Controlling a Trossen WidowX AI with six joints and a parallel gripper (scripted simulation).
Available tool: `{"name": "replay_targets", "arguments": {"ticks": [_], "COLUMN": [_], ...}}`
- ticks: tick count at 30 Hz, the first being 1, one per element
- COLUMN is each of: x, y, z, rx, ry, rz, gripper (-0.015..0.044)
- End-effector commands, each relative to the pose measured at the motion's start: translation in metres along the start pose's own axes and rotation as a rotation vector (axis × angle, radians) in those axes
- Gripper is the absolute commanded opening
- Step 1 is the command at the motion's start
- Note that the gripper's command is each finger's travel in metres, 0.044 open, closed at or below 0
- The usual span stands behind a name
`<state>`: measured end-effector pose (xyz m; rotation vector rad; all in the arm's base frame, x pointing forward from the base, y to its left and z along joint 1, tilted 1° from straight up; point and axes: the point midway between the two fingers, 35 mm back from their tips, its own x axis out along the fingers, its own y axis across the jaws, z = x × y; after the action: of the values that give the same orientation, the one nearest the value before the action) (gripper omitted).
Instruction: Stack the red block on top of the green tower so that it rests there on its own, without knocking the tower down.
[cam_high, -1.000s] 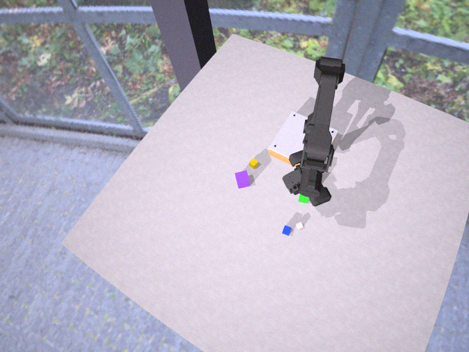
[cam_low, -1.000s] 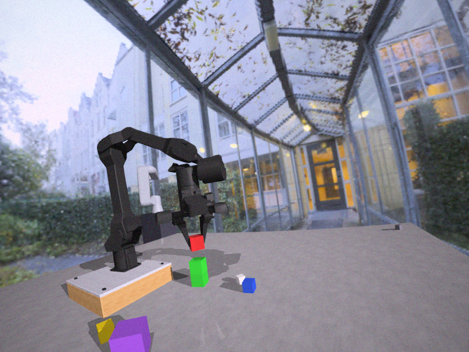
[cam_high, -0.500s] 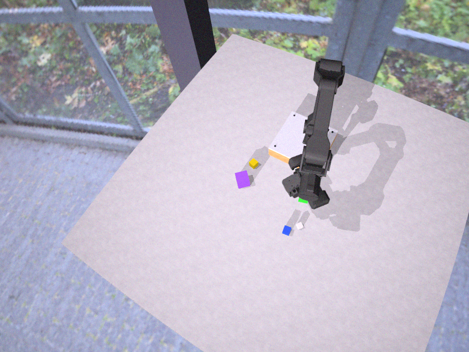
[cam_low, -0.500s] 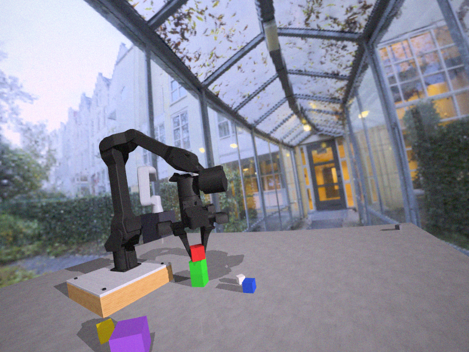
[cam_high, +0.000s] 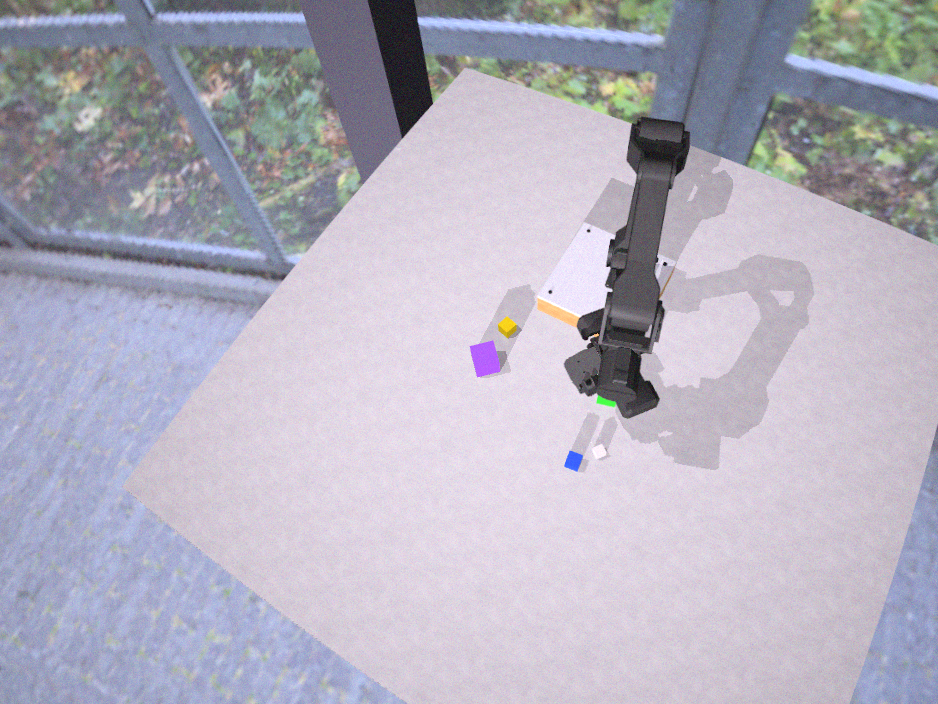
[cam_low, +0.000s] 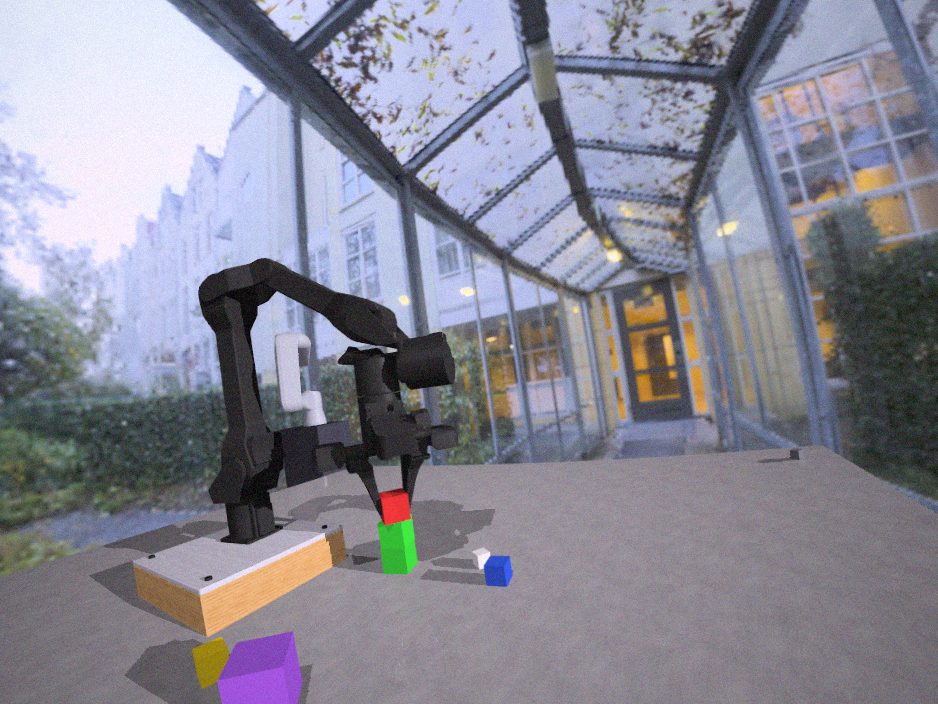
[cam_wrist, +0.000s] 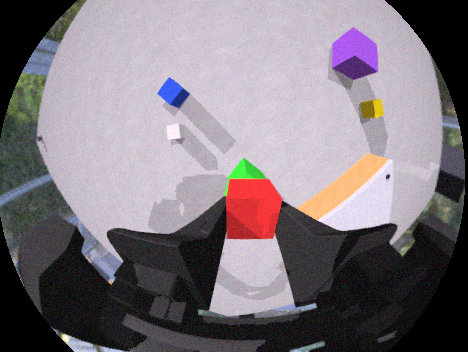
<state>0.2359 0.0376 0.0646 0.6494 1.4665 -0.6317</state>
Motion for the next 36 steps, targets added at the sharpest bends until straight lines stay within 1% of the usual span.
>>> {"name": "replay_targets", "arguments": {"ticks": [1,11,15,16,31,32,36], "x": [0.0017,0.0021,-0.0046,0.0003,0.0003,0.0003,0.0003], "y": [-0.0005,-0.0005,-0.0003,-0.0008,-0.0008,-0.0008,-0.0008], "z": [-0.0009,-0.0009,-0.0009,-0.0005,-0.0005,-0.0005,-0.0005], "rx": [0.006,0.006,0.006,0.0,0.0,0.0,0.0], "ry": [0.004,0.004,0.004,0.002,0.002,0.002,0.002], "rz": [-0.001,-0.001,-0.001,-0.003,-0.003,-0.003,-0.003], "gripper": [0.0,0.0,0.0,0.0026,0.042,0.044,0.044]}}
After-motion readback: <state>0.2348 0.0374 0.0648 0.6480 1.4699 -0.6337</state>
